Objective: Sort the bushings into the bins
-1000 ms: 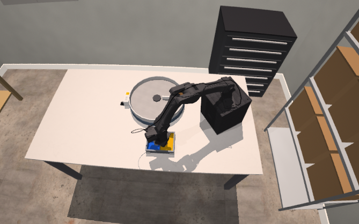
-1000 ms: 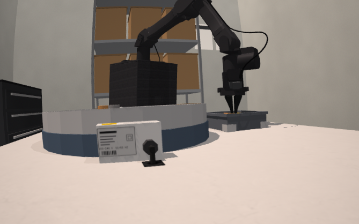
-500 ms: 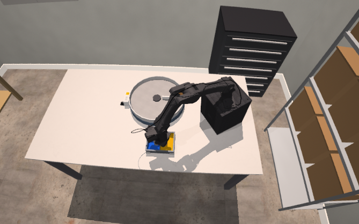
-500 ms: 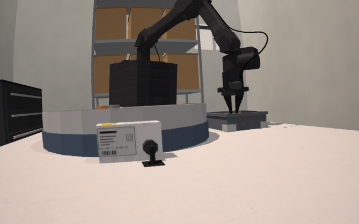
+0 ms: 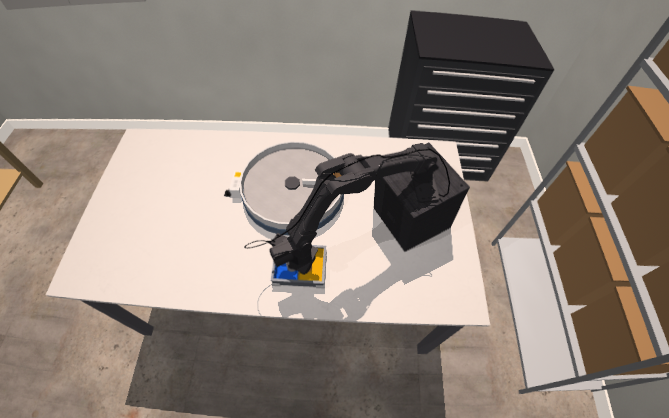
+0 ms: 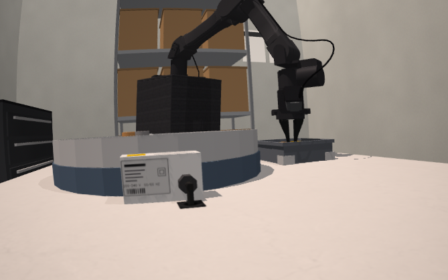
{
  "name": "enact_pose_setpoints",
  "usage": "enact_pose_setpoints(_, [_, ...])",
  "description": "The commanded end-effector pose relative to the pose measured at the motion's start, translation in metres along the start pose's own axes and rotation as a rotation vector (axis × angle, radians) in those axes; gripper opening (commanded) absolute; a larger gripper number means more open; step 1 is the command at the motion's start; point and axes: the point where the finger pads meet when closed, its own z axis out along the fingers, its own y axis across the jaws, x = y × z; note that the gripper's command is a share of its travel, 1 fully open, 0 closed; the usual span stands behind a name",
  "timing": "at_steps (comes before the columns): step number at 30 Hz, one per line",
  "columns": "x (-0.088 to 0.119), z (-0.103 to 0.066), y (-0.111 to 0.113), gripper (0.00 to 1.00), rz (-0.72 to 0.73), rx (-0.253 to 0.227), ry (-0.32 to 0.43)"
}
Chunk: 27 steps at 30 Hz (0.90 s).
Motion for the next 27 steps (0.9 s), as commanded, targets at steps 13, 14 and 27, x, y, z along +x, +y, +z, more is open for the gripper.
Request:
enact_pose_setpoints(13, [-0.003,-0.006,0.013,0.15,-0.008,-0.018,-0.026])
enact_pose_setpoints(14, [-0.004,-0.007,0.014,0.15,-0.008,-0.020,-0.027])
enact_pose_setpoints(27, [0.004,-0.034,0.002,0.15,-0.008,0.006,-0.009])
